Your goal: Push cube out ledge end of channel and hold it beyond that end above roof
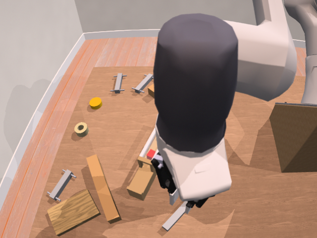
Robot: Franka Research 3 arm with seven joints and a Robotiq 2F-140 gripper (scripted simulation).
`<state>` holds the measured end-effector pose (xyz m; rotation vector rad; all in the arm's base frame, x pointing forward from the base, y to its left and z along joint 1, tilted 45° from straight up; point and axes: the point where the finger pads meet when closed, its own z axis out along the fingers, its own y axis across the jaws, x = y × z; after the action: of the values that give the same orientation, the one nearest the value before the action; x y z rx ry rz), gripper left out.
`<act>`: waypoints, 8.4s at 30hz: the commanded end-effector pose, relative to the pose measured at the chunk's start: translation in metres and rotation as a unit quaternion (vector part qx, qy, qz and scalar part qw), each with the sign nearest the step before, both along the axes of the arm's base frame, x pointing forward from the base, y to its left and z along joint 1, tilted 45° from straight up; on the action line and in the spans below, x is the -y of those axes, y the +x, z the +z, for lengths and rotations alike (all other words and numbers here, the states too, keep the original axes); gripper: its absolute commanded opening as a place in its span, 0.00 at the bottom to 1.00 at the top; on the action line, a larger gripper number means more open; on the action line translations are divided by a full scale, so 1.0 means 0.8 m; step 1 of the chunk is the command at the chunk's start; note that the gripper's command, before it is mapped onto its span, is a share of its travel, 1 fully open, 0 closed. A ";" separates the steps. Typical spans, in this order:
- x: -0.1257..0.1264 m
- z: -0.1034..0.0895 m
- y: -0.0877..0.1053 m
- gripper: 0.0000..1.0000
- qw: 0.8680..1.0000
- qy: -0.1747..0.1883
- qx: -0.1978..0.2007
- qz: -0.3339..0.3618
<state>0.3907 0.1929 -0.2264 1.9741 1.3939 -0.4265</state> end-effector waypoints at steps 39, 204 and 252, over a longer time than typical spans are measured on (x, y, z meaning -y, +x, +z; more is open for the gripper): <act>0.038 -0.028 0.012 0.23 0.997 -0.003 0.048 -0.052; 0.023 0.033 0.031 0.00 0.998 -0.002 0.042 -0.042; 0.442 0.354 0.068 0.00 0.996 -0.020 -0.063 0.061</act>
<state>0.4415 -0.1592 0.0613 1.8599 1.5336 -0.5292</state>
